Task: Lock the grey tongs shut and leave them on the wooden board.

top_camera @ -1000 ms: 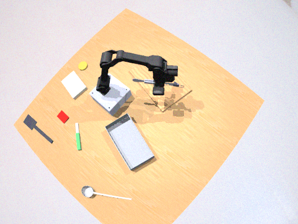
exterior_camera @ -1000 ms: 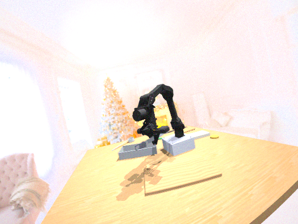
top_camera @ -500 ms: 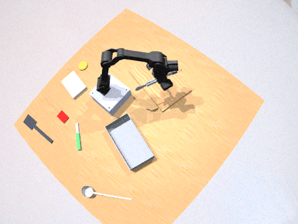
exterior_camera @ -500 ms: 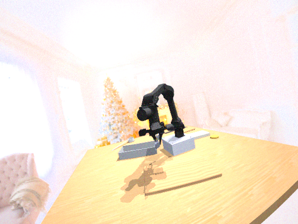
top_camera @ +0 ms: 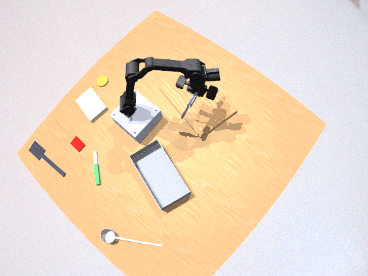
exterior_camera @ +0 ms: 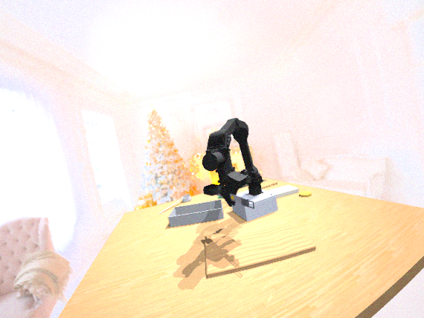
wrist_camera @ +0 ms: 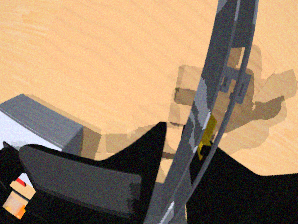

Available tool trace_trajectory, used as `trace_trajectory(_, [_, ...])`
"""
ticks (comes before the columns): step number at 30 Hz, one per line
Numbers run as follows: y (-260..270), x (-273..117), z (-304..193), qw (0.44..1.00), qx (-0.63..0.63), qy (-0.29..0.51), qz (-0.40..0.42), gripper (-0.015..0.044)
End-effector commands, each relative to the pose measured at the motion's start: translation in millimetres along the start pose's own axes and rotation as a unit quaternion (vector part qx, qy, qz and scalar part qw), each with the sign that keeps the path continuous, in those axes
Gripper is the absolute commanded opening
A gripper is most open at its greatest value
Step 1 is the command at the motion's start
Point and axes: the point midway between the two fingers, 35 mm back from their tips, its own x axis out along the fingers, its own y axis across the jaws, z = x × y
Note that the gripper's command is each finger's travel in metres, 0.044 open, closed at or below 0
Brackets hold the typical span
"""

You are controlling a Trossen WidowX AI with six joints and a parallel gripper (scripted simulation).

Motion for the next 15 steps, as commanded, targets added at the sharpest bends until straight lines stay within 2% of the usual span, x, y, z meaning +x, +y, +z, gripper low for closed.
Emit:
trace_trajectory(1, [3, 0, 5, 0.997, -0.074, 0.002, 0.0, -0.015])
trace_trajectory(15, [14, 0, 27, 0.938, -0.346, 0.0, 0.001, -0.015])
